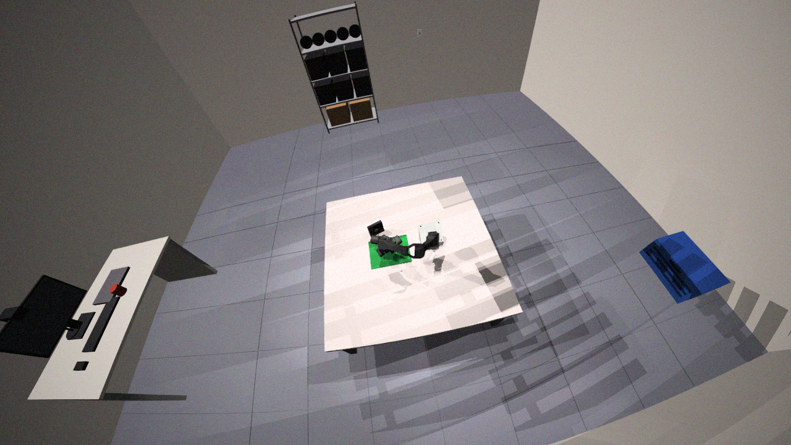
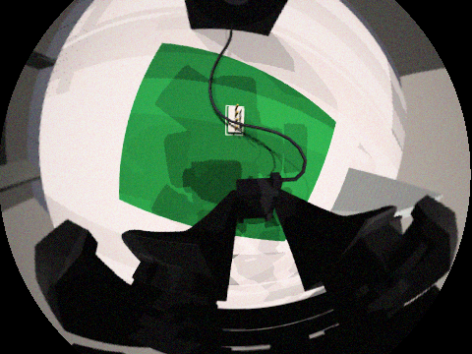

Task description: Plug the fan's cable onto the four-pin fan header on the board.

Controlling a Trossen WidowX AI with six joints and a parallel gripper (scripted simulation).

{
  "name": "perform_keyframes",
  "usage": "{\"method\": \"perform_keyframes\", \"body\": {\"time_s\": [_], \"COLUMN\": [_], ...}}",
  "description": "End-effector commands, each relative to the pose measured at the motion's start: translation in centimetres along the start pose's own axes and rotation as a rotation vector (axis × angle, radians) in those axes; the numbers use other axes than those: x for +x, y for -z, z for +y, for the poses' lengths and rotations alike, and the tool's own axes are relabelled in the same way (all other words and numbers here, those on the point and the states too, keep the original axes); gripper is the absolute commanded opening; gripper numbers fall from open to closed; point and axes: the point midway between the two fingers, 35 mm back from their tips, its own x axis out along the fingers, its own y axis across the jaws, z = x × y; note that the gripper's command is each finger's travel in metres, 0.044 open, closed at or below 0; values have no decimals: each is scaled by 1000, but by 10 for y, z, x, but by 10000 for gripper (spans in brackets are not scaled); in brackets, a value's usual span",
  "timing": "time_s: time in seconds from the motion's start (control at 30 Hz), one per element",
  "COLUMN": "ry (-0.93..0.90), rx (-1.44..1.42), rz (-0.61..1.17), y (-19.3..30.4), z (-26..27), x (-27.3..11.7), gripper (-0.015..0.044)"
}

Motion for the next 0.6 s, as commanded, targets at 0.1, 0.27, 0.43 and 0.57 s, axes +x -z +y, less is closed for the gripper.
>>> {"method": "perform_keyframes", "body": {"time_s": [0.1, 0.27, 0.43, 0.57], "ry": [66, 106, 139, 162], "rx": [13, 20, 27, 32], "rz": [-84, -144, -205, -256], "y": [1, 2, 2, 2], "z": [-4, -7, -9, -10], "x": [7, 12, 16, 19], "gripper": [0, 0, 0, 0]}}
